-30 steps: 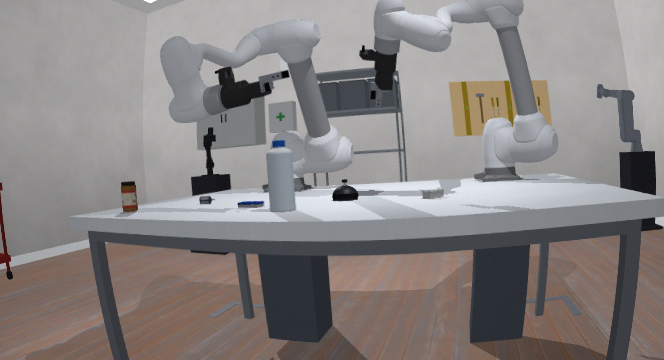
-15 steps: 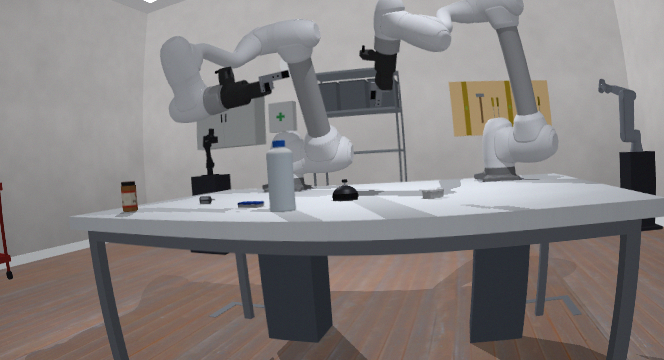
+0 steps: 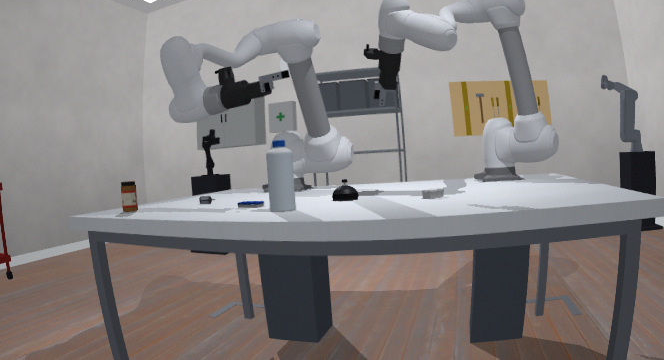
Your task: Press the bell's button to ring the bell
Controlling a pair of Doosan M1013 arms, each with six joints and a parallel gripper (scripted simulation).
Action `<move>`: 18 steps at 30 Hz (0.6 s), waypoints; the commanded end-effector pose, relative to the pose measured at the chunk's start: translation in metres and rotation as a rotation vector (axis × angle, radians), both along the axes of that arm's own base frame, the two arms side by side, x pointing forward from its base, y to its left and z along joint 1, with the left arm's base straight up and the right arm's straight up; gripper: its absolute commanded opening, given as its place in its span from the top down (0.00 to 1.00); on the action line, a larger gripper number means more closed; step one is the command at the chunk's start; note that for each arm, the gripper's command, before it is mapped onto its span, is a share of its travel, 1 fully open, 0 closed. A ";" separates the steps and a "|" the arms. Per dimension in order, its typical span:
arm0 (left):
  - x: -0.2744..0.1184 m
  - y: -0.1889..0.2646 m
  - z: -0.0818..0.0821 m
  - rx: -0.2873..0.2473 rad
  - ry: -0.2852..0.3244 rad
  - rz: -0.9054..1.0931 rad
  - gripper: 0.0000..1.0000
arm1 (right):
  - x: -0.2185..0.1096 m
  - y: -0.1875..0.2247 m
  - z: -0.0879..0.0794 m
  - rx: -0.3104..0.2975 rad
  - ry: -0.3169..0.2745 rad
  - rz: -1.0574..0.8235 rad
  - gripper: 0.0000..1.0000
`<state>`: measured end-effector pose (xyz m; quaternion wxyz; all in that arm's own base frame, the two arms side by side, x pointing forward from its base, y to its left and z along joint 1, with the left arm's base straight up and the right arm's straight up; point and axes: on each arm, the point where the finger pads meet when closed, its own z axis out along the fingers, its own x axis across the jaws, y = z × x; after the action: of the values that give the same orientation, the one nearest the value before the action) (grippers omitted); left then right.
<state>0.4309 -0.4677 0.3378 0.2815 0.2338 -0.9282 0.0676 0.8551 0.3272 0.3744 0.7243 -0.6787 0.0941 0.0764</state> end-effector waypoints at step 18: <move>0.087 0.188 -0.009 -0.092 -0.125 -0.018 0.00 | 0.000 0.000 0.002 0.001 -0.002 0.000 0.00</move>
<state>0.5012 -0.3272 0.3301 0.2459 0.2153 -0.9388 0.1090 0.8551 0.3272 0.3744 0.7243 -0.6787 0.0941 0.0764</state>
